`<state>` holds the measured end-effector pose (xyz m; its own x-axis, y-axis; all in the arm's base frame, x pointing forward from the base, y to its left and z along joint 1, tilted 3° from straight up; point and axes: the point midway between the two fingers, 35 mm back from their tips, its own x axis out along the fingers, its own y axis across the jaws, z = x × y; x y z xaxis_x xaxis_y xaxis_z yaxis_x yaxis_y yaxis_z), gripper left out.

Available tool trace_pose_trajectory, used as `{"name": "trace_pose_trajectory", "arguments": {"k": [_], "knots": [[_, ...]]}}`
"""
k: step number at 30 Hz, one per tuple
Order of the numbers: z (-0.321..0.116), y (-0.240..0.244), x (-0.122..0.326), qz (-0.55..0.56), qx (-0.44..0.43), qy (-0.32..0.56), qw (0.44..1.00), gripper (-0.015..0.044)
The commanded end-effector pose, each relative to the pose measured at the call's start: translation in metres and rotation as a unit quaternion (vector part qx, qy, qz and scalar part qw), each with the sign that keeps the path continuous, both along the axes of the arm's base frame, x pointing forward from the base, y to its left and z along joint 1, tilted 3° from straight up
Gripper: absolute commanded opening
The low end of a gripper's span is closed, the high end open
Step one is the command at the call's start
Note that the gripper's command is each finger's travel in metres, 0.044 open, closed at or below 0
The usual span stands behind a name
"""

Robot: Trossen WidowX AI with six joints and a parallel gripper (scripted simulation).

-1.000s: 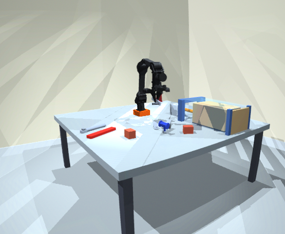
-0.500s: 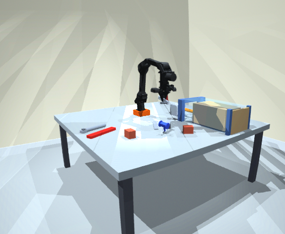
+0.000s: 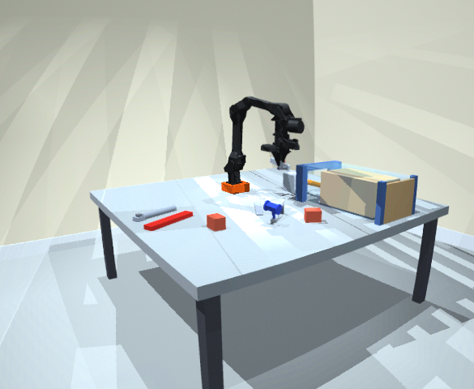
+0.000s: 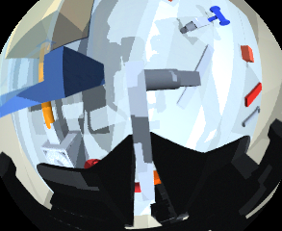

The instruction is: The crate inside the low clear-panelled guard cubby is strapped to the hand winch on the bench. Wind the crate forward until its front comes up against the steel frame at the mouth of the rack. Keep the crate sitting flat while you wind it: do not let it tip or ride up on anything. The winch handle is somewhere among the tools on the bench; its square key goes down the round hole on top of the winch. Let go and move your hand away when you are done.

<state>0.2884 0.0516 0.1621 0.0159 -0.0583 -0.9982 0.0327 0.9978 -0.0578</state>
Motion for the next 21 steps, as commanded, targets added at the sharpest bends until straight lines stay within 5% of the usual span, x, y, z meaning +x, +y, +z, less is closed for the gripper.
{"name": "trace_pose_trajectory", "arguments": {"k": [1,21], "knots": [[0.002,0.017,-0.009,0.021,-0.007,-0.01,1.0,0.0],[0.001,0.088,-0.055,0.092,0.008,-0.022,0.995,0.0]]}}
